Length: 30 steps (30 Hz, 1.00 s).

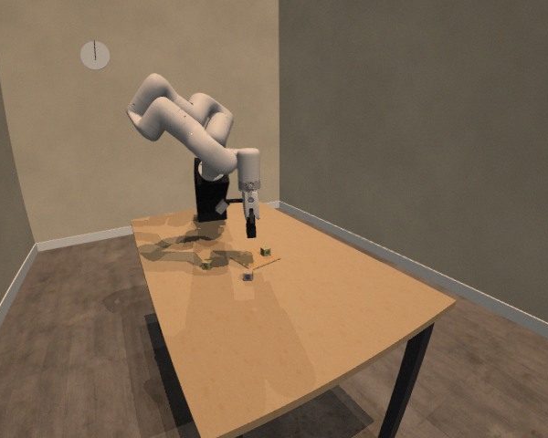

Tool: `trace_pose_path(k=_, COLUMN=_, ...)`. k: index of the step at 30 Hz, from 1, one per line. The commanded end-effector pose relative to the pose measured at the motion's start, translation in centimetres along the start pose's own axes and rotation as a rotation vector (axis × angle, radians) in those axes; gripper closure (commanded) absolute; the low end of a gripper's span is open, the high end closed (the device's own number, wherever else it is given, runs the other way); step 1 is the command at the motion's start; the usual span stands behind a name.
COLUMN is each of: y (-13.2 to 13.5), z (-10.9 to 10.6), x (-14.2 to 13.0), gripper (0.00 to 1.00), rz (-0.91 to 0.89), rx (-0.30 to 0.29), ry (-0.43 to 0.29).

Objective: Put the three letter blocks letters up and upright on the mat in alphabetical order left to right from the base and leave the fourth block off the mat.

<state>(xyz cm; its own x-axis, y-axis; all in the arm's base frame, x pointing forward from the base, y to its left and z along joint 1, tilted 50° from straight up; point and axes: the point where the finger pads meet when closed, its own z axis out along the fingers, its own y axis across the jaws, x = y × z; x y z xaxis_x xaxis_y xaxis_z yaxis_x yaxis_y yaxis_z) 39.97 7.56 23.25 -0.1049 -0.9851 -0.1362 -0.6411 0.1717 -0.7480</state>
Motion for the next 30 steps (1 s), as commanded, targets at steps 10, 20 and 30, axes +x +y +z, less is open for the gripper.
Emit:
trace_pose_path(k=10, y=0.08, z=-0.06, x=0.45, gripper=0.73, rz=0.403, rx=0.010, ry=0.001)
trace_pose_path(k=20, y=0.17, z=-0.08, x=0.78, gripper=0.73, rz=0.669, rx=0.010, ry=0.000)
trace_pose_path(k=30, y=0.27, z=-0.11, x=1.10, gripper=0.73, rz=0.932, rx=0.010, ry=-0.002)
